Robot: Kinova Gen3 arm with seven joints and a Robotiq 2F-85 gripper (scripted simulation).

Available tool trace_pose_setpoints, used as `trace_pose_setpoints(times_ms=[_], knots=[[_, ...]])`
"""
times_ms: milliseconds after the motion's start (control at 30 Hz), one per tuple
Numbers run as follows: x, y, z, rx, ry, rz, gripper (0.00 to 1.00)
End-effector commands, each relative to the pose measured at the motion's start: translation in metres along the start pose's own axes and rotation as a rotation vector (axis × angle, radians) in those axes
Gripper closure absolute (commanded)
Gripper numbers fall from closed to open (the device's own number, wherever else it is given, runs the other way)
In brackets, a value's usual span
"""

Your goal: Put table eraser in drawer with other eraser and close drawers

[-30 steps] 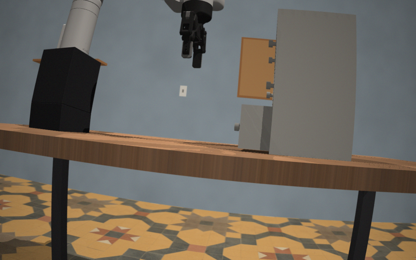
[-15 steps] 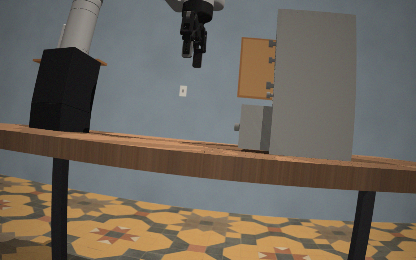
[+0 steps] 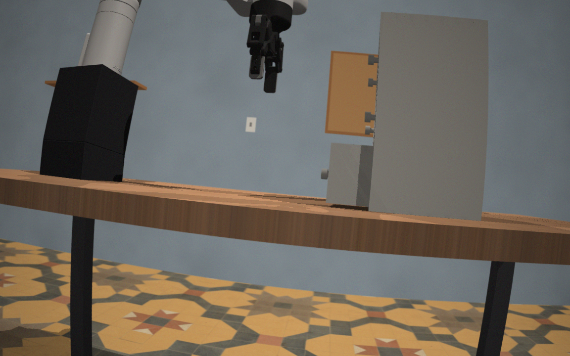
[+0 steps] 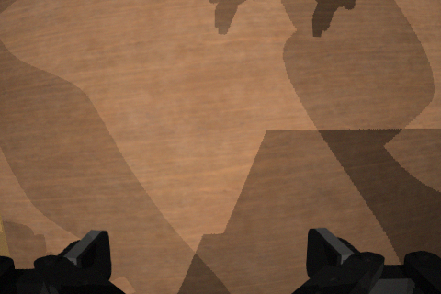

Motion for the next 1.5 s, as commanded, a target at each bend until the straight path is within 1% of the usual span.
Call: trace_pose_setpoints(times_ms=[0, 1000, 1467], knots=[[0.0004, -0.0006, 0.0, 0.0, 0.0, -0.001, 0.0], [0.0003, -0.0007, 0.0, 0.0, -0.005, -0.001, 0.0], [-0.0007, -0.0012, 0.0005, 0.0, -0.049, -0.001, 0.0]])
Point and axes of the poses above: the point where the finger pads meet when closed, its own y axis out along the fingers, its own z axis across the jaws, x = y × z, the point moved 6 cm from there along -y, back along the fingers, and after that the axes turned 1 degree about y, right-handed, at the moved point
